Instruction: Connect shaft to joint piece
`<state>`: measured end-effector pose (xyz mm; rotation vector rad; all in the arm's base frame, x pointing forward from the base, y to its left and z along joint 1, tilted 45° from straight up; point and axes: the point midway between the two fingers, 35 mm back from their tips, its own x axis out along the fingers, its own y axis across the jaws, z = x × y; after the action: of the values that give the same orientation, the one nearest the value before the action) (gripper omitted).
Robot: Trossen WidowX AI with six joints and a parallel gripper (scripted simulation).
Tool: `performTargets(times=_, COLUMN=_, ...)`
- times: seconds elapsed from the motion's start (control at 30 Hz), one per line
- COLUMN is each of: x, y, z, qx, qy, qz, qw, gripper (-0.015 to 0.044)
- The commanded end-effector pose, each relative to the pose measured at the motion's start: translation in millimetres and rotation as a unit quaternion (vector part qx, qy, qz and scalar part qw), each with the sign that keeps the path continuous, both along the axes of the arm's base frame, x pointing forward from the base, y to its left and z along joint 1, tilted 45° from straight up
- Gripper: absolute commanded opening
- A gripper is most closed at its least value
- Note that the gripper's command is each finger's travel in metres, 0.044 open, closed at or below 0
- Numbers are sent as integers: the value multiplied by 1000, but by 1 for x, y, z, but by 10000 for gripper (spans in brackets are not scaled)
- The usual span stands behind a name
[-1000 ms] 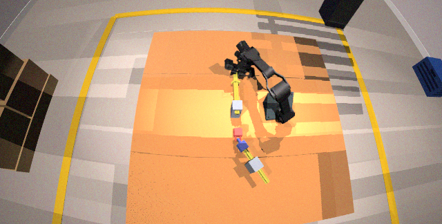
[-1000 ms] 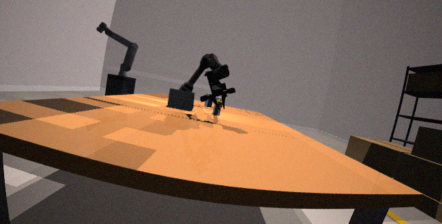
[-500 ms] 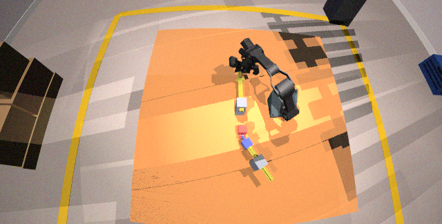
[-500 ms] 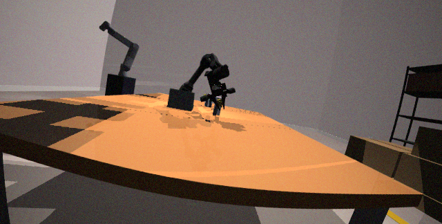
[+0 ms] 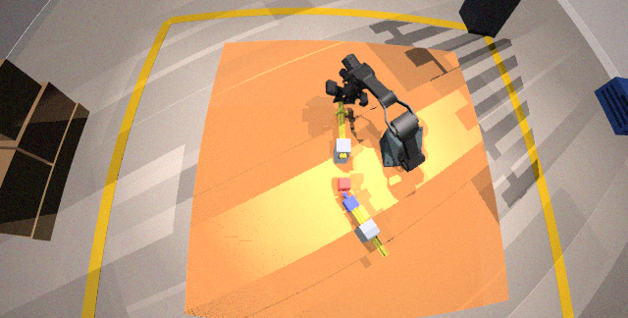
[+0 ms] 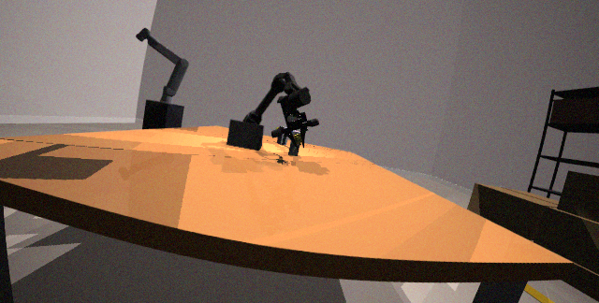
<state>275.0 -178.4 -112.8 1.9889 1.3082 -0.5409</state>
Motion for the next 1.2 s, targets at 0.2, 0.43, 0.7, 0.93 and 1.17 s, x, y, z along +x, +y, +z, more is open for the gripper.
performTargets(times=0.2, x=1, y=1, z=0, qx=0, qy=14, qz=11, qw=1000, gripper=0)
performTargets(times=0.43, x=2, y=5, z=0, qx=0, qy=68, qz=58, qw=996, gripper=0)
performTargets(times=0.7, x=1, y=12, z=6, qx=-1, qy=124, qz=111, qw=986, gripper=0)
performTargets(times=0.93, x=1, y=18, z=13, qx=-2, qy=153, qz=141, qw=978, gripper=0)
performTargets(times=1.17, x=0, y=26, z=21, qx=-2, qy=166, qz=154, qw=974, gripper=0)
